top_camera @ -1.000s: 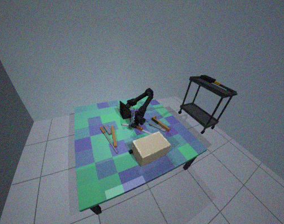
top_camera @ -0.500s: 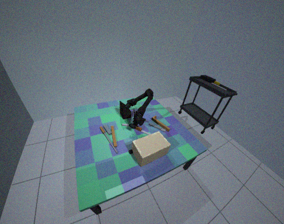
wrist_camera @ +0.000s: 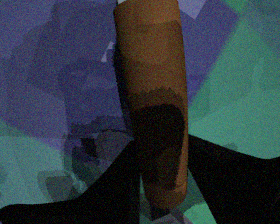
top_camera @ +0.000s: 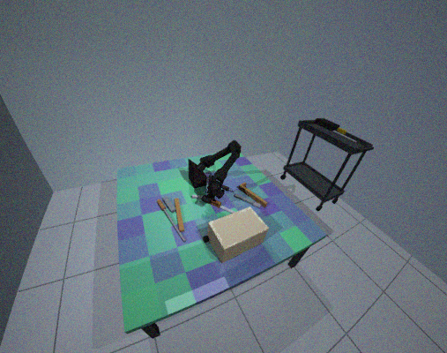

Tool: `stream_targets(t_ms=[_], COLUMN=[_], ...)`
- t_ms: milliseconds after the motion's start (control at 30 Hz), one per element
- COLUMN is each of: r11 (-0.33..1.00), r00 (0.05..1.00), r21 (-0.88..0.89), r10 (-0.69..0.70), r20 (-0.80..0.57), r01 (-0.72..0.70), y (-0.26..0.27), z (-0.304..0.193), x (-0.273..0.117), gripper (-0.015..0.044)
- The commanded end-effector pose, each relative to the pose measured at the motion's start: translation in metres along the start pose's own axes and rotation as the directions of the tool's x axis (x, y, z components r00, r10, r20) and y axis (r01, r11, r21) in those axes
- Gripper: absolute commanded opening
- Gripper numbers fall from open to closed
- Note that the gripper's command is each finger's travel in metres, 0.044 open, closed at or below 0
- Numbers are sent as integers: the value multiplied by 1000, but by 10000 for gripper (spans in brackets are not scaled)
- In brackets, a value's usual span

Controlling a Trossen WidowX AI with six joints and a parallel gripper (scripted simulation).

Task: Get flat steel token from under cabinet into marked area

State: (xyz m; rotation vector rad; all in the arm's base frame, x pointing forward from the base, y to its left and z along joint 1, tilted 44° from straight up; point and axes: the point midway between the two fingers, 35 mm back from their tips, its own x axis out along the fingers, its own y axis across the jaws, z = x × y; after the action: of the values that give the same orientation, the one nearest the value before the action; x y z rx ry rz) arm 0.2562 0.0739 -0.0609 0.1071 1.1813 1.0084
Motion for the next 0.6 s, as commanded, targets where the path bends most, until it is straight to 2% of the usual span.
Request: stream_targets(t_ms=[0, 567], r11=[1000, 1000], r00=[1000, 1000], r21=[3, 3], r10=[-4, -5], r20=[2, 2], r01=[4, 5], y=[-5, -20], z=[-3, -15], x=[-1, -1], gripper=[0, 0])
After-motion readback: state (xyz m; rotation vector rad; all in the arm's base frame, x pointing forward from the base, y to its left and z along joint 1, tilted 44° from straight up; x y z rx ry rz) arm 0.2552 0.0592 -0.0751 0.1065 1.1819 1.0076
